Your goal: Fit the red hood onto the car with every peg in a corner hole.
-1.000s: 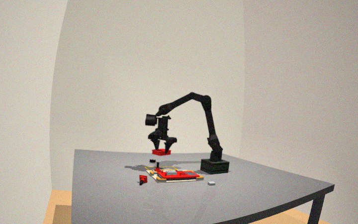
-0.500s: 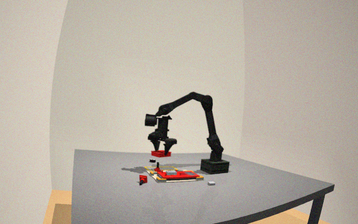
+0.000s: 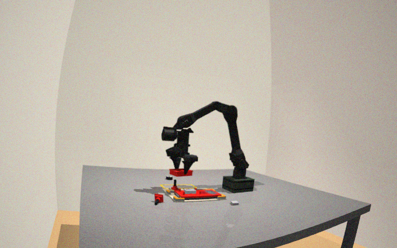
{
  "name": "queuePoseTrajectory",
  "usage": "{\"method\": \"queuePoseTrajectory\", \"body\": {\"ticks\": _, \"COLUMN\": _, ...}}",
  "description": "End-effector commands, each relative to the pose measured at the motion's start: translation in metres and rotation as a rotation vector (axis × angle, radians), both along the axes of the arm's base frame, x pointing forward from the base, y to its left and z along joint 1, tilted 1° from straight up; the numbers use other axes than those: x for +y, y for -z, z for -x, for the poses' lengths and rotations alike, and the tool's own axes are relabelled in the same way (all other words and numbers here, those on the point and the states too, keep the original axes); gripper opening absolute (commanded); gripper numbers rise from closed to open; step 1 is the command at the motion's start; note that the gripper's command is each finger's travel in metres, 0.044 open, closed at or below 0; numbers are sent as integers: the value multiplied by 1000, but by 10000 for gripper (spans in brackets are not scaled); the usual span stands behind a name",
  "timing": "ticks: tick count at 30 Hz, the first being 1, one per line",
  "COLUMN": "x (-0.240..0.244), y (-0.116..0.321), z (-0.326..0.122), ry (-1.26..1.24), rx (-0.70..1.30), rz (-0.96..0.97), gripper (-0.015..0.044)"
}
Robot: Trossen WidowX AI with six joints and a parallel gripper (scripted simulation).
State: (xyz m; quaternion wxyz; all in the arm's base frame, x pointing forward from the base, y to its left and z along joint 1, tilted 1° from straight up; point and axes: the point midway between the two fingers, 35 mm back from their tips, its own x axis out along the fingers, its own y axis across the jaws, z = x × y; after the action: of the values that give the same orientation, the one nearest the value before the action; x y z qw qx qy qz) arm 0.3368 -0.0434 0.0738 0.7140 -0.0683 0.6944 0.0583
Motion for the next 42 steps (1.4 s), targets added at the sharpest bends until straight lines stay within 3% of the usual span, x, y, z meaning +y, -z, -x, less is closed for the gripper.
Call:
{"method": "queuePoseTrajectory", "body": {"ticks": 1, "x": 15, "y": -2, "z": -3, "ry": 44, "rx": -4, "rz": -3, "gripper": 0}}
{"method": "queuePoseTrajectory", "body": {"ticks": 24, "x": 108, "y": -4, "z": 0, "ry": 278, "rx": -2, "rz": -16, "gripper": 0}}
{"method": "queuePoseTrajectory", "body": {"ticks": 42, "x": 110, "y": 46, "z": 0, "ry": 284, "rx": -2, "rz": -16, "gripper": 0}}
